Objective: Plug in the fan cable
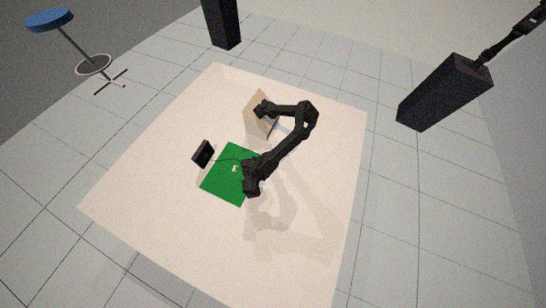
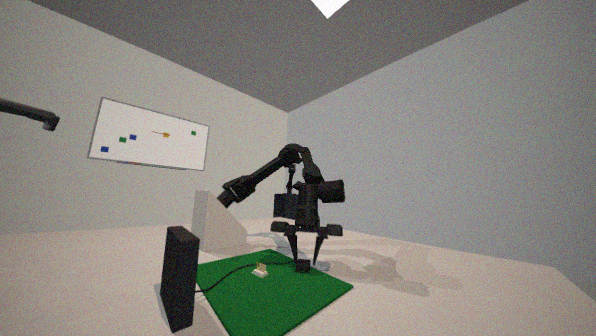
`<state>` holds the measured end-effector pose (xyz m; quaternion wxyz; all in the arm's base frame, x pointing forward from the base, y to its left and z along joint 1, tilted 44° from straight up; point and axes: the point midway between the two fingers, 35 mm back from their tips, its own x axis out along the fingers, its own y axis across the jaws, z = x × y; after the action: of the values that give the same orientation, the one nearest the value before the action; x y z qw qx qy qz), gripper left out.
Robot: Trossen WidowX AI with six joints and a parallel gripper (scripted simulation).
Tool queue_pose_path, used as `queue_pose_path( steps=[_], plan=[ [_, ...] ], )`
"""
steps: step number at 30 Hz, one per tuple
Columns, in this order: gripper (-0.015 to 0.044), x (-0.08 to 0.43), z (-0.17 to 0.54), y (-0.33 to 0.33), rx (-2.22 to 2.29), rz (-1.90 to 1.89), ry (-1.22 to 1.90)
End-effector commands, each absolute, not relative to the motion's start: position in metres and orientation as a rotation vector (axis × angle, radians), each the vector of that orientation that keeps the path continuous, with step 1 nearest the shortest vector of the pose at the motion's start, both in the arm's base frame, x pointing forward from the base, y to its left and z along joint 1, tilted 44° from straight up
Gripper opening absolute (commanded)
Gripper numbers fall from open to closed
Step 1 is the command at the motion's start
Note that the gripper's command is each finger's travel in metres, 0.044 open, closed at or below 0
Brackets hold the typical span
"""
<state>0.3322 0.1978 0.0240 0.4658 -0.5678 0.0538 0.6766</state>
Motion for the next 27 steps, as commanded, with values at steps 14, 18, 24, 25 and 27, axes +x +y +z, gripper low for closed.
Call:
queue_pose_path(
  steps=[14, 18, 24, 25, 27],
  plan=[
    [0.0045, 0.331, 0.021, 0.200, -1.392, 1.664, 0.134],
    [0.0019, 0.331, 0.021, 0.200, -1.392, 1.664, 0.134],
    [0.0000, 0.333, 0.030, 0.190, -1.393, 1.664, 0.137],
    [0.0000, 0.334, 0.032, 0.188, -1.393, 1.664, 0.138],
    [0.0000, 0.335, 0.037, 0.183, -1.394, 1.664, 0.139]
  ],
)
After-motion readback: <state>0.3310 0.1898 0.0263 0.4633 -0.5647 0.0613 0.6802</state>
